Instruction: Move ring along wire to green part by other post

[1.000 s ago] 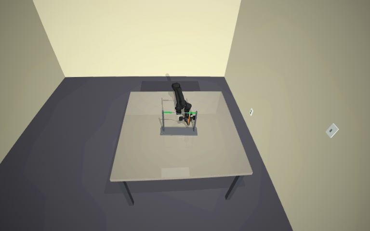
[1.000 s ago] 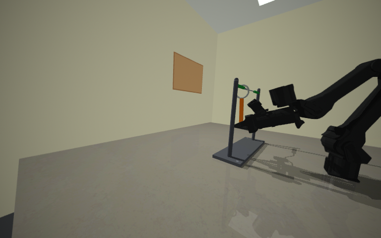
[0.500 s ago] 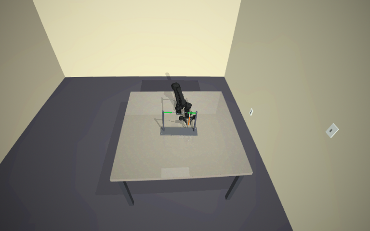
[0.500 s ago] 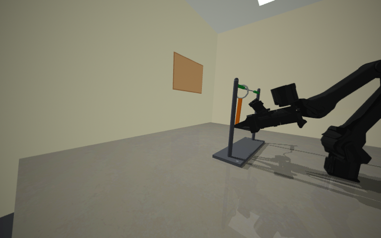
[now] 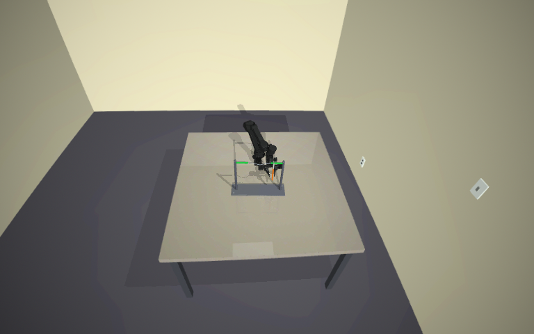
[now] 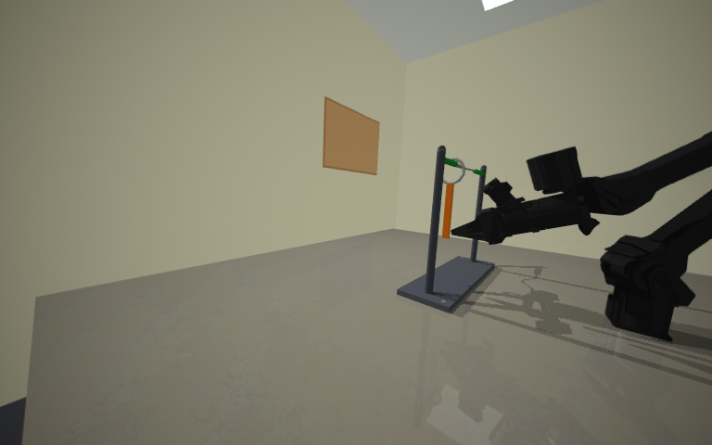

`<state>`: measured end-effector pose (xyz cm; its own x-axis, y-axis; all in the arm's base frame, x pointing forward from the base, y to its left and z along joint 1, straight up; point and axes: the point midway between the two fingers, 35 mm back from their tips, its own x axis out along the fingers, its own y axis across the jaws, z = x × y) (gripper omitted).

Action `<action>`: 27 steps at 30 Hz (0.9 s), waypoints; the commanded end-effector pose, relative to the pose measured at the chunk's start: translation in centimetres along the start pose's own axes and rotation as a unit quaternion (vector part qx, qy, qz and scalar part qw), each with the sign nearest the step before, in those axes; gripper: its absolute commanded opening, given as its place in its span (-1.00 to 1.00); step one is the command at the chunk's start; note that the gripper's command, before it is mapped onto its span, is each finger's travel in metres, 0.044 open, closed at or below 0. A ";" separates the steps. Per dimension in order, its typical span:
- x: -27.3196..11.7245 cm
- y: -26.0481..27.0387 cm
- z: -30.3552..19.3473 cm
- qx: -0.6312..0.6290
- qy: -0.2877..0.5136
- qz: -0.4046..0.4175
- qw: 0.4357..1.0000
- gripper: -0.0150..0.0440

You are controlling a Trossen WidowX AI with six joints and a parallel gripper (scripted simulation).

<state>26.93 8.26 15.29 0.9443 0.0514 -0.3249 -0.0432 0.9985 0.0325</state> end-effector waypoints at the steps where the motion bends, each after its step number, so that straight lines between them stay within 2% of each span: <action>1: -0.9 -0.2 -0.2 0.003 0.000 -0.002 1.000 0.05; 24: -1.2 -0.2 -0.2 0.003 0.000 -0.002 1.000 0.05; 27: -2.4 0.0 -0.1 0.001 0.001 0.000 1.000 0.32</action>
<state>25.42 8.05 15.43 0.9419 0.0483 -0.3324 -0.0416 0.9988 0.0272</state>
